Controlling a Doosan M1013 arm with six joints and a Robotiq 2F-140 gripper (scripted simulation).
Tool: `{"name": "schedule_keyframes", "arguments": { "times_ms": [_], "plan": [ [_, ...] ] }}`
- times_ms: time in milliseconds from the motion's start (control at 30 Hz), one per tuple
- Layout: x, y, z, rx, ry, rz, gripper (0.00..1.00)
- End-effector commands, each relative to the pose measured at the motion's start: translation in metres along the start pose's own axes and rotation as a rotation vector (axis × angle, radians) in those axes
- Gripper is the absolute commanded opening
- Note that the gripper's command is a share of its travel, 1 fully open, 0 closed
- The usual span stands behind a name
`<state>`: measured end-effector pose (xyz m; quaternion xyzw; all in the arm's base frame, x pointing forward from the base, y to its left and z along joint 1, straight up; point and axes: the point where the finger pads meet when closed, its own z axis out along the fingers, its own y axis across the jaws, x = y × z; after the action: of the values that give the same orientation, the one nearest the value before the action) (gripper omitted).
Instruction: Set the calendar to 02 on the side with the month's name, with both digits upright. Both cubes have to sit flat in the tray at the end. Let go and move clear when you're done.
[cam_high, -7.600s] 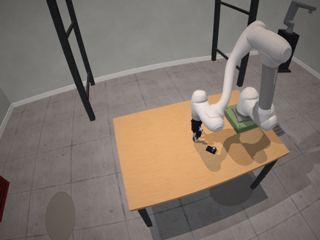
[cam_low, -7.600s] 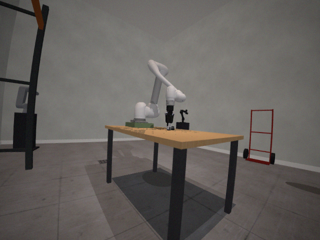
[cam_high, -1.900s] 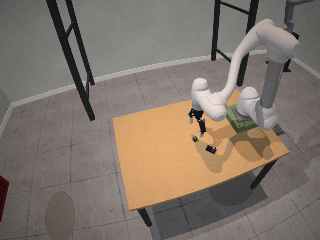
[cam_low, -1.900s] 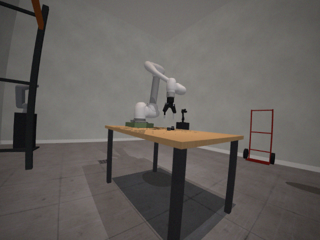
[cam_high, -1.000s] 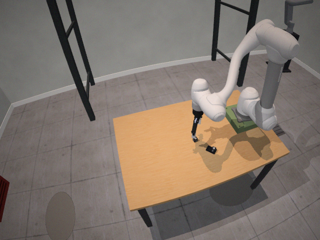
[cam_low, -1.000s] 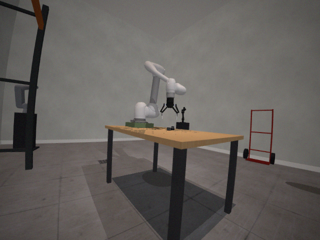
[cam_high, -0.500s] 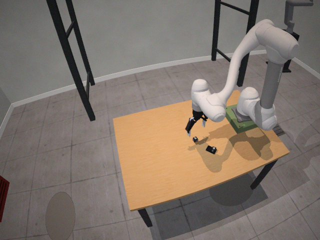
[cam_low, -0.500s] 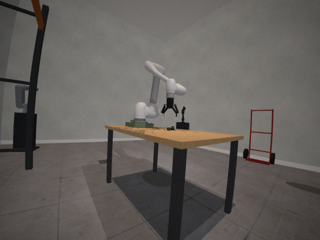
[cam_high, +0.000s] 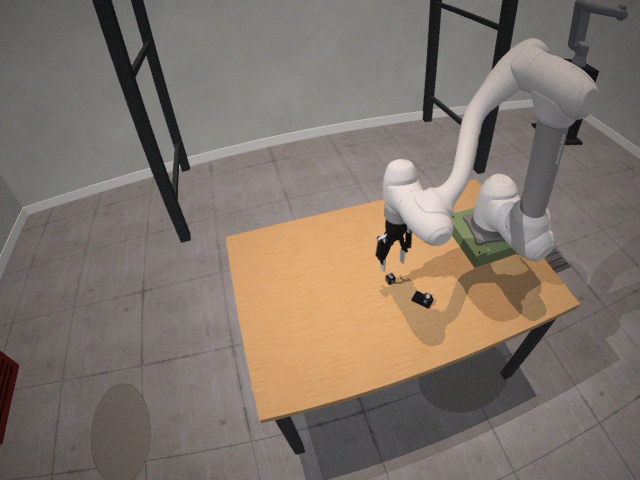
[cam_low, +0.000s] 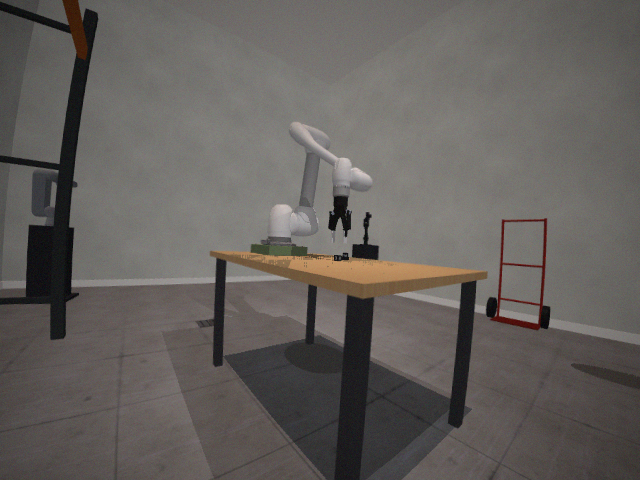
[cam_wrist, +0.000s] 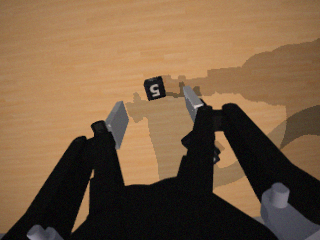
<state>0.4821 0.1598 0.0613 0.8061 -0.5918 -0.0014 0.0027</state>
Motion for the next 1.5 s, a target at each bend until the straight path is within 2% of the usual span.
{"name": "schedule_keyframes", "arguments": {
  "times_ms": [0, 1033, 1467],
  "plan": [
    [0.0000, 0.0000, -0.0001, 0.000, 0.000, 0.000, 0.35],
    [0.0000, 0.0000, 0.0002, 0.000, 0.000, 0.000, 0.35],
    [-0.0002, 0.0000, 0.0077, 0.000, 0.000, 0.000, 0.35]
  ]
}}
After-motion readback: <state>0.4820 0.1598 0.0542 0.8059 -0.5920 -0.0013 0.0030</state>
